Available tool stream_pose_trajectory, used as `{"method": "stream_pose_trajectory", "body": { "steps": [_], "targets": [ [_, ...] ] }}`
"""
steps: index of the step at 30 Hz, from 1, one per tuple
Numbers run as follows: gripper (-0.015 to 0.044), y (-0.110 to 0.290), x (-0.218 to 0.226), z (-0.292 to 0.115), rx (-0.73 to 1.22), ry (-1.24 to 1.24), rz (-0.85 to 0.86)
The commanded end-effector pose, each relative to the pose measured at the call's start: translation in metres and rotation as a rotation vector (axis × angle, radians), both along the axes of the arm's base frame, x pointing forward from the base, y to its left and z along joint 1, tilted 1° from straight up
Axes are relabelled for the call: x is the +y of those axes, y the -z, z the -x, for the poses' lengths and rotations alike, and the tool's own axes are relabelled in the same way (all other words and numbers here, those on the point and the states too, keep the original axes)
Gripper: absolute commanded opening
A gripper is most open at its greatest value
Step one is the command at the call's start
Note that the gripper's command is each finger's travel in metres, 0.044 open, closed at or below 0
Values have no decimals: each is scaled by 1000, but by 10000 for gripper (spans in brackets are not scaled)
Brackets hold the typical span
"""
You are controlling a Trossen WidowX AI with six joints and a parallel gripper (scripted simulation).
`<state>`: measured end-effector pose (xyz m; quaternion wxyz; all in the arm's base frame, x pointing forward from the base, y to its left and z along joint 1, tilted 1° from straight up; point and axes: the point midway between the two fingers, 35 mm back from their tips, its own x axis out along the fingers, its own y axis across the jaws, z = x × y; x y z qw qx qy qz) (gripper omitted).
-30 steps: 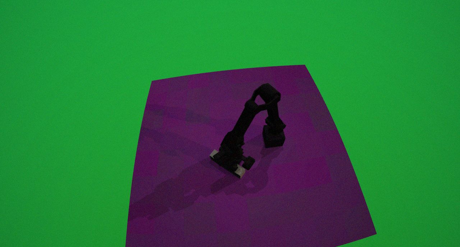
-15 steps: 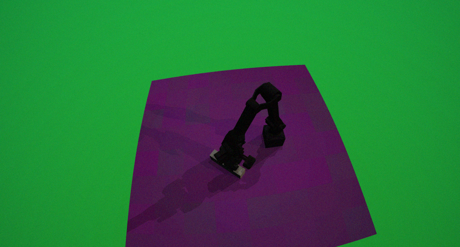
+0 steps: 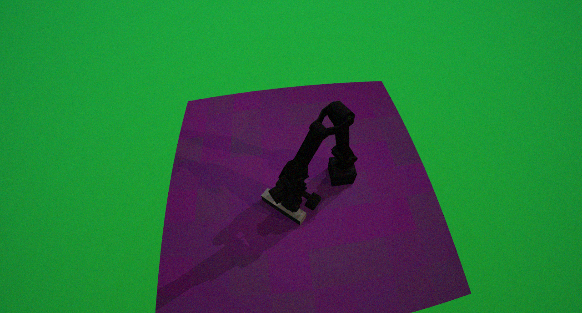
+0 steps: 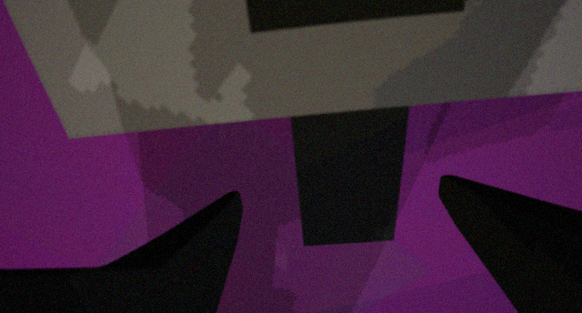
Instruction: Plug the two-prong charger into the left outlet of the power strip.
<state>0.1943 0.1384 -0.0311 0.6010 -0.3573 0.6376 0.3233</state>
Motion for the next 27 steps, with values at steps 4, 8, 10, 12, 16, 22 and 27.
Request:
{"method": "stream_pose_trajectory", "body": {
  "steps": [4, 8, 10, 12, 16, 22, 27],
  "targets": [
    [440, -2, -6, 3, -6, -5, -10],
    [440, -1, -11, 6, -6, -5, -10],
    [440, -1, -13, 7, -6, -5, -10],
    [440, -1, -15, 9, -6, -5, -10],
    [440, -1, -19, 11, -6, -5, -10],
    [440, 0, -26, 16, -6, -5, -10],
    [440, 0, -31, 19, -6, -5, -10]
  ]
}}
